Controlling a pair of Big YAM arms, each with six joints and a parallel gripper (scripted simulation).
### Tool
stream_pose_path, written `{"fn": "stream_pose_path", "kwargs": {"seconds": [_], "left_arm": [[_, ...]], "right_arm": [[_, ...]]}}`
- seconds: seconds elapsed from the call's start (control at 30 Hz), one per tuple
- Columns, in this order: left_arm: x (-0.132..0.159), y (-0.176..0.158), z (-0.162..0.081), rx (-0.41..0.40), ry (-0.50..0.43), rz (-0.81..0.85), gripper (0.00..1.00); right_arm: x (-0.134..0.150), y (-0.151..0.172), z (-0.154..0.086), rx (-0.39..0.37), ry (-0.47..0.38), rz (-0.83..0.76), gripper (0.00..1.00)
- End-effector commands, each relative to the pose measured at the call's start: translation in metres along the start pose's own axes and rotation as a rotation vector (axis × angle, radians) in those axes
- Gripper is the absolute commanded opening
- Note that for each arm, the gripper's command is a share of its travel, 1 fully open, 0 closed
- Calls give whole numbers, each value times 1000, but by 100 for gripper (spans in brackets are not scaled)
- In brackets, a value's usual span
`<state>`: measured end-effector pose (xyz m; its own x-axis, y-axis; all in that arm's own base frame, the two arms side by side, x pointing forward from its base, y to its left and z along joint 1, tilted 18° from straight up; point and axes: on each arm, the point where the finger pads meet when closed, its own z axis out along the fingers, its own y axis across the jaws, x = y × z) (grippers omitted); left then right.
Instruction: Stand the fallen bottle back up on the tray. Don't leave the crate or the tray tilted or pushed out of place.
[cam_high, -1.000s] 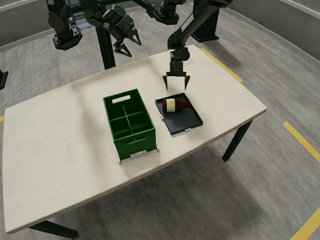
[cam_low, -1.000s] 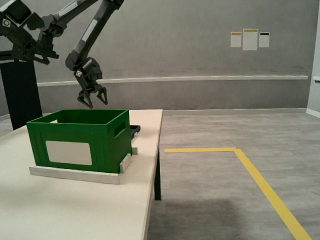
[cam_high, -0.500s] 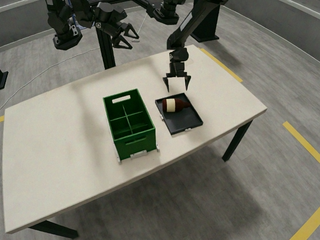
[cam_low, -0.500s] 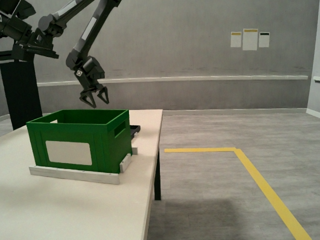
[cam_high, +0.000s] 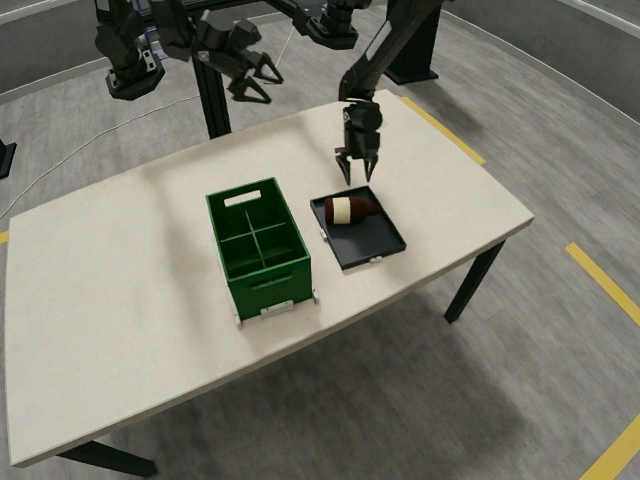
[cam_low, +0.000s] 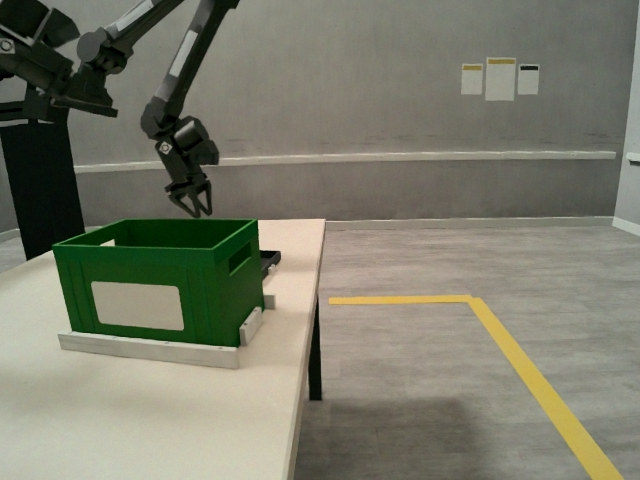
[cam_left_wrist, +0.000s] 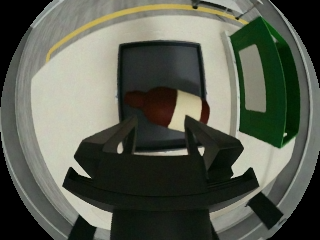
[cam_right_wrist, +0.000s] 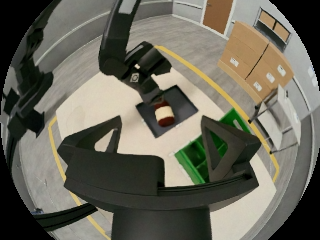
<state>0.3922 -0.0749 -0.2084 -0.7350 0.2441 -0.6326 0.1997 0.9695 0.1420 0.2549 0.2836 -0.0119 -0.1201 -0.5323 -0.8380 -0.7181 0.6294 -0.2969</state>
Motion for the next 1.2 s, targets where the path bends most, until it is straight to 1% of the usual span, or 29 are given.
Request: {"fn": "stream_pose_path", "kwargs": {"seconds": [0.0,0.2,0.27,0.37,0.5,0.63,0.77,0.83,0.97,1.1,1.17], "left_arm": [[-18,19,5,-37,64,-203,57],[-21,42,16,-78,201,-410,57],[-21,42,16,-78,201,-410,57],[-21,53,23,-84,292,-540,57],[-2,62,37,-73,466,-716,57],[0,69,47,-47,598,-886,57],[2,74,56,-8,738,-1064,57],[2,74,56,-8,738,-1064,57],[7,74,60,43,879,-1217,57],[5,74,64,98,984,-1334,57],[4,74,64,119,1018,-1373,57]], "right_arm": [[-4,-1,27,10,-20,-10,100],[1,1,53,3,-20,-12,100],[1,1,53,3,-20,-12,100],[4,2,65,1,-20,-14,100],[9,4,80,-3,-20,-15,100],[13,5,90,-6,-21,-16,100],[15,7,94,-10,-21,-16,100],[15,7,94,-10,-21,-16,100],[19,8,94,-12,-12,-10,100],[19,8,94,-13,-13,-11,100],[19,8,94,-13,-13,-11,100]]}}
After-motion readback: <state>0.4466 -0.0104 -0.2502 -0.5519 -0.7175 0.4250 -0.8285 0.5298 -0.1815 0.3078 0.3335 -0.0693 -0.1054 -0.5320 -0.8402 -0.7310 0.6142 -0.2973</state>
